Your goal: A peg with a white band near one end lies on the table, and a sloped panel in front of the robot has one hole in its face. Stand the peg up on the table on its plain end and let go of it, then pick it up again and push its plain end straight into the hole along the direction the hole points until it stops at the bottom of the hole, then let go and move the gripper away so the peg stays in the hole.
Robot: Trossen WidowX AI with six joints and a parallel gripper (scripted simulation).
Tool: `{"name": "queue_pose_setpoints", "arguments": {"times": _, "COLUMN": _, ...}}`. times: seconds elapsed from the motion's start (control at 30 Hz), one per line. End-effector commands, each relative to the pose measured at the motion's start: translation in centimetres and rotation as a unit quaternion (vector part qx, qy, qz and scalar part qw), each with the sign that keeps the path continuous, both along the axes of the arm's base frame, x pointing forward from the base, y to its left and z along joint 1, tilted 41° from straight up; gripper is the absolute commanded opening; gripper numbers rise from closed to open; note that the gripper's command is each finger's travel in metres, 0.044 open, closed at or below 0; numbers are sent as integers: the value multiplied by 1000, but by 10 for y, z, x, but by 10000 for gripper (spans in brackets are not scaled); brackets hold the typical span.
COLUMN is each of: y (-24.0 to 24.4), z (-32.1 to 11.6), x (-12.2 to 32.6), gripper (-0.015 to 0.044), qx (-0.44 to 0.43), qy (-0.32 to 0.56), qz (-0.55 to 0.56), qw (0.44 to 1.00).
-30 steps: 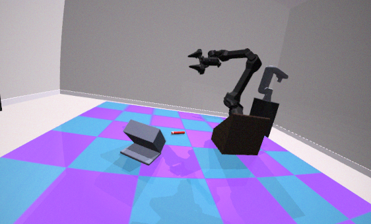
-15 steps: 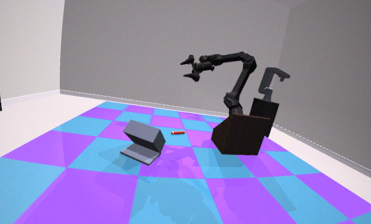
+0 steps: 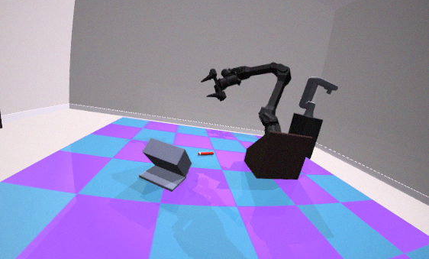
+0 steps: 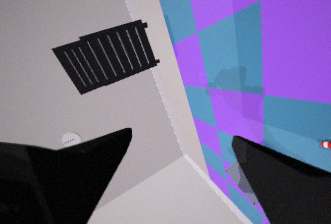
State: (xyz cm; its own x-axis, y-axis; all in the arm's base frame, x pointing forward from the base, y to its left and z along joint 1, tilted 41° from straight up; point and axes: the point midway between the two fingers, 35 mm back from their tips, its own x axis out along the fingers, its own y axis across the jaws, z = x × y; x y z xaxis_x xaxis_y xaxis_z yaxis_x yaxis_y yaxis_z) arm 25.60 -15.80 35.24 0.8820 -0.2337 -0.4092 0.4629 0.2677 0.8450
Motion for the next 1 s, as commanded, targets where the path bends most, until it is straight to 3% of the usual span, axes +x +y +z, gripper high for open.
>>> {"name": "queue_pose_setpoints", "arguments": {"times": 0.0, "y": -4, "z": -21, "x": 10, "gripper": 440, "qx": -21, "qy": 38, "qz": 13, "qw": 999}}
{"name": "queue_pose_setpoints", "arguments": {"times": 0.5, "y": -10, "z": -86, "x": 35, "gripper": 440, "qx": -111, "qy": 170, "qz": 65, "qw": 977}}
{"name": "queue_pose_setpoints", "arguments": {"times": 0.97, "y": -11, "z": -149, "x": 46, "gripper": 440, "qx": -207, "qy": 308, "qz": 128, "qw": 920}}
